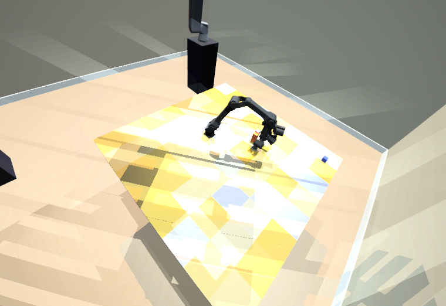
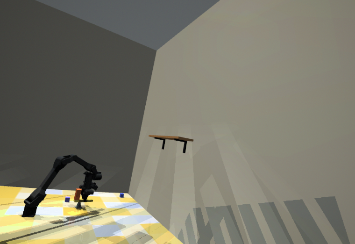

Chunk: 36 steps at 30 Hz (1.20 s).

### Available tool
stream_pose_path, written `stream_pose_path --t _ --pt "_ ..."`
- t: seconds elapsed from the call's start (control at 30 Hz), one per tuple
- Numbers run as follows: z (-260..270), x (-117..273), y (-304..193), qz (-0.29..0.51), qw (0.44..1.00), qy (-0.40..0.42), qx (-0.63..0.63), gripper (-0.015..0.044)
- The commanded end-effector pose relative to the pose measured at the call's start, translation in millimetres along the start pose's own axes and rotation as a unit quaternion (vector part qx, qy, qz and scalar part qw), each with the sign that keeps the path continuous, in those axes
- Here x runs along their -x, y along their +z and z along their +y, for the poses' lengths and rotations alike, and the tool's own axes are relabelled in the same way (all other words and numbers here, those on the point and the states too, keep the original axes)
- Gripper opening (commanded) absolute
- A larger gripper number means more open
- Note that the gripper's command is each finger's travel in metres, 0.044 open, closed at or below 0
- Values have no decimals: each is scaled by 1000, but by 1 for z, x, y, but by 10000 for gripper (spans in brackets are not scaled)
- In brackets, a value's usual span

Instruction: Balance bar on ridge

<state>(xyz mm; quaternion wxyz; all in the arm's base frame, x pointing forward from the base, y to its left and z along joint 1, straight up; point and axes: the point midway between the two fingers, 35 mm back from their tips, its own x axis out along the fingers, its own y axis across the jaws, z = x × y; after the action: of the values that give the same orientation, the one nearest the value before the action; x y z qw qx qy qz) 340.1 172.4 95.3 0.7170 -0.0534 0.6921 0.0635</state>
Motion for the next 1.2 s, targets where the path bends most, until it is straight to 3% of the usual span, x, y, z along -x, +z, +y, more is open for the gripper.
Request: stream_pose_path --t 0.0,0.1,0.43,0.57,0.87,1.17 --pt "0 0 0 0 1000 0 0 185" --pt "0 0 0 0 1000 0 0 185" --pt "0 0 0 0 1000 0 0 440" --pt "0 7 1 0 1000 0 0 440" --pt "0 98 0 0 1000 0 0 440" --pt "0 100 0 0 1000 0 0 440"
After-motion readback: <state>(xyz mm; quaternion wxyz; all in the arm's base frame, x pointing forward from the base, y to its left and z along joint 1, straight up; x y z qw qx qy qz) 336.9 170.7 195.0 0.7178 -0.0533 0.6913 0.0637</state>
